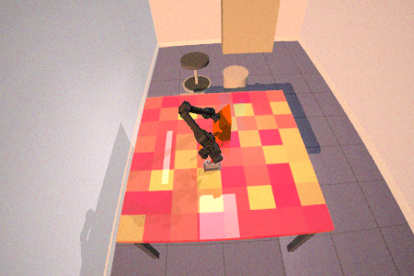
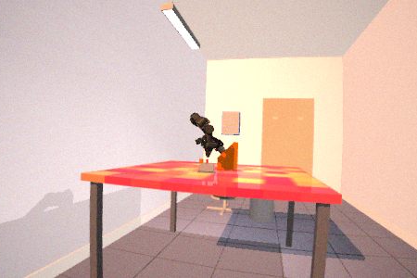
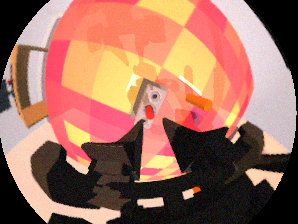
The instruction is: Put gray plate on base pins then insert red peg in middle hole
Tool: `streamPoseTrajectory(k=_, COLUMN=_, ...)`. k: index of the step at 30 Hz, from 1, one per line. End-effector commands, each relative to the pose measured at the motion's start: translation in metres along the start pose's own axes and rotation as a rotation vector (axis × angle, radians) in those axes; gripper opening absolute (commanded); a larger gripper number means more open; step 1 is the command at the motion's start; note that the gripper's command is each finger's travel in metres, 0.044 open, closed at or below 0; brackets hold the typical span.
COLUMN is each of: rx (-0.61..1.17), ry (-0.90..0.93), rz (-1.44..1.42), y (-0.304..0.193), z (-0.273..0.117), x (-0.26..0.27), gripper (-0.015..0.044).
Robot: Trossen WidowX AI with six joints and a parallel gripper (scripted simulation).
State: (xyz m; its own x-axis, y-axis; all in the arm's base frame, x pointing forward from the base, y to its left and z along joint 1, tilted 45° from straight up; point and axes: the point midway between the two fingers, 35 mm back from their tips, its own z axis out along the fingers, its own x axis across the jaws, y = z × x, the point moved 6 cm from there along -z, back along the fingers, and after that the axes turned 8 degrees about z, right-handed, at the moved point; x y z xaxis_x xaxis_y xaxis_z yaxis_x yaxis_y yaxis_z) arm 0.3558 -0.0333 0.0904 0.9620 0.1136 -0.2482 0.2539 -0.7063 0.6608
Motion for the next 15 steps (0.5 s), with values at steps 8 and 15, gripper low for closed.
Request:
streamPoseTrajectory(k=8, rx=-0.002, ry=0.002, rz=0.006, y=-0.0014, z=-0.0074, x=-0.0012, gripper=0.0150)
streamPoseTrajectory(k=15, rx=-0.001, ry=0.002, rz=0.006, y=-0.0021, z=-0.0111, x=-0.0024, gripper=0.0150)
